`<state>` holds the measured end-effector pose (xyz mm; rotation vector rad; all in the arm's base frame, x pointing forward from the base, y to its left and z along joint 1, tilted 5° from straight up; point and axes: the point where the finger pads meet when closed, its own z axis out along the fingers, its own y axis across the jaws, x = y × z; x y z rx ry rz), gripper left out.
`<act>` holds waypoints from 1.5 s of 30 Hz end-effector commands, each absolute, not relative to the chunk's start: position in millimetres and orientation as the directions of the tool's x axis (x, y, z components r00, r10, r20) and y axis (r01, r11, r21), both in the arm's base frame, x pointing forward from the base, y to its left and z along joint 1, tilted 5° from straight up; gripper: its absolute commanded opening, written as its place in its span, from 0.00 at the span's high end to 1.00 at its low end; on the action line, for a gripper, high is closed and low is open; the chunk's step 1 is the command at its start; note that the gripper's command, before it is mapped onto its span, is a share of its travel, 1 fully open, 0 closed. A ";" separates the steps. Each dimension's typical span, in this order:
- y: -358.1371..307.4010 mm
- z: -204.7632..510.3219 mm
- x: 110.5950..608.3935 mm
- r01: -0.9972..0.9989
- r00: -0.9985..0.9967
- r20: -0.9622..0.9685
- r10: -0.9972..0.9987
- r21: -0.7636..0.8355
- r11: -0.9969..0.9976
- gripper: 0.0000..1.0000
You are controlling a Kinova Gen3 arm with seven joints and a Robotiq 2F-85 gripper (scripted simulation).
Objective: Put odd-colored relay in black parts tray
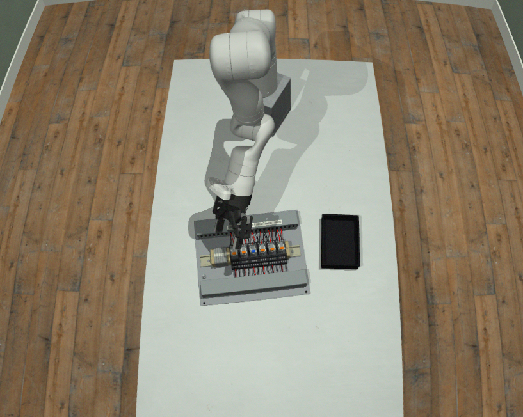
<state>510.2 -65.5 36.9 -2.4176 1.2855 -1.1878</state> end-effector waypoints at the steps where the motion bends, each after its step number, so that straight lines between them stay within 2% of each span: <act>1: -65.5 37.7 510.6 -0.630 0.316 0.574 -0.756 -0.468 -0.619 0.00; 17: -65.5 37.7 510.6 -0.630 0.316 0.574 -0.756 -0.468 -0.619 0.00; 18: -65.5 37.7 510.6 -0.630 0.316 0.574 -0.756 -0.468 -0.619 0.39; 45: -65.5 37.7 510.6 -0.630 0.316 0.574 -0.756 -0.468 -0.619 0.39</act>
